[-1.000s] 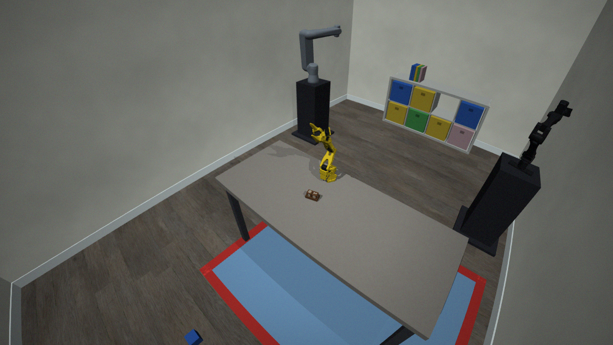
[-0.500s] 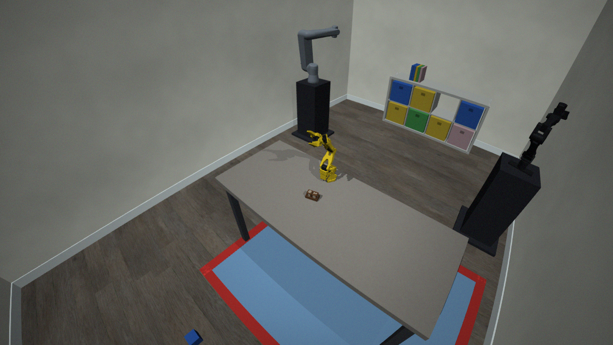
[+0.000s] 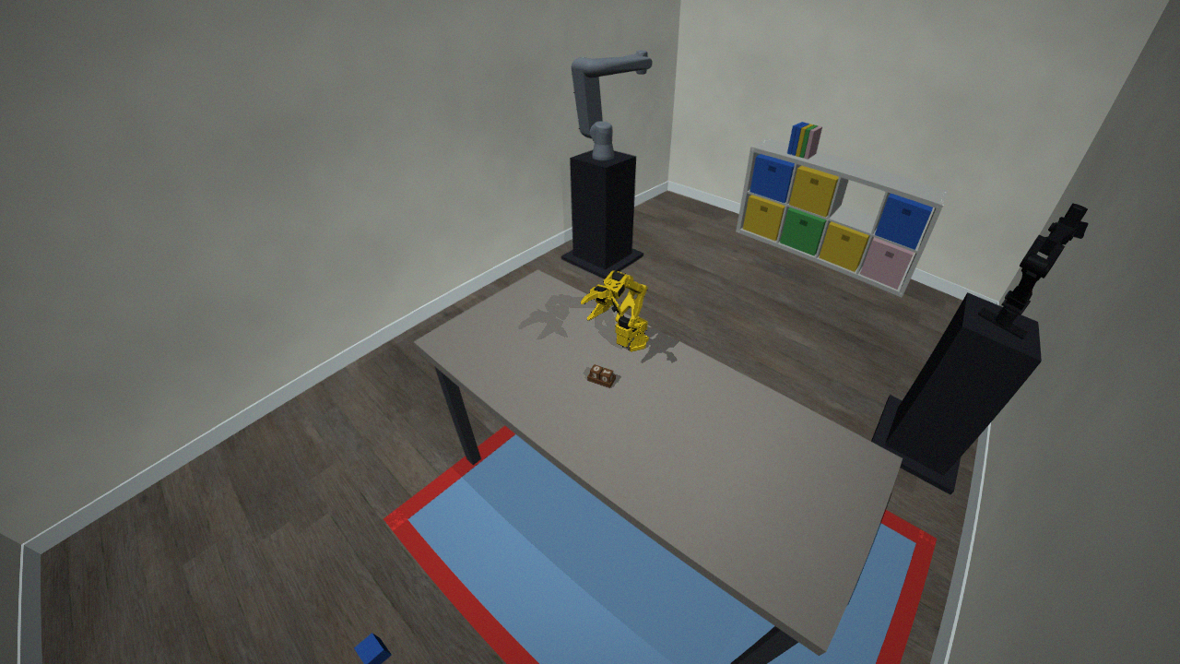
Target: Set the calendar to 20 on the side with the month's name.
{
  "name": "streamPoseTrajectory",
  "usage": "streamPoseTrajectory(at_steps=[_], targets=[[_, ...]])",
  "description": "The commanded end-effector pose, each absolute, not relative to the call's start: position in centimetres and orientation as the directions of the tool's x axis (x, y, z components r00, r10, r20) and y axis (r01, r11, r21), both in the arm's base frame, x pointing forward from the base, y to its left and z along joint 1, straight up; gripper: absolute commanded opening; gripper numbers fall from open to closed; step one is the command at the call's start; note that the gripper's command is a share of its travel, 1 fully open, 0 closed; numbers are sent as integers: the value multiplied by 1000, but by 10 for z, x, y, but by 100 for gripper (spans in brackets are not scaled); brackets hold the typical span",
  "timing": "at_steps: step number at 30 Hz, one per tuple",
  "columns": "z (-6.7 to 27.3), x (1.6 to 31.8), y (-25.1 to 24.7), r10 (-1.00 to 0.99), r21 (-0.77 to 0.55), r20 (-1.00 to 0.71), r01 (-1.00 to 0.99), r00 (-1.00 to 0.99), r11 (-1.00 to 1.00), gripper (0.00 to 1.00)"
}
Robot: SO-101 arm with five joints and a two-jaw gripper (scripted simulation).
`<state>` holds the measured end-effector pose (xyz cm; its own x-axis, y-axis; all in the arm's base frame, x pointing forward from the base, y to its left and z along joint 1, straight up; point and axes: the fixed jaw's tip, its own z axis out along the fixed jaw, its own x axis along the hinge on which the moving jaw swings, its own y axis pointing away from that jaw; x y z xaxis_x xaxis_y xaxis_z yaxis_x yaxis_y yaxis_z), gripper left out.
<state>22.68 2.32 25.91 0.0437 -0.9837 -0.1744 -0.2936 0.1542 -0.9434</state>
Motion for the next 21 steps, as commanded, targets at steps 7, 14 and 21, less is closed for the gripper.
streamPoseTrajectory(at_steps=[7, 14, 21], targets=[[188, 205, 20, -994, -754, 3, -652, 113, -77, 35], [142, 177, 17, -966, -490, 81, -834, 245, -253, 35], [140, 175, 17, -964, -472, 82, -842, 254, -262, 35]])
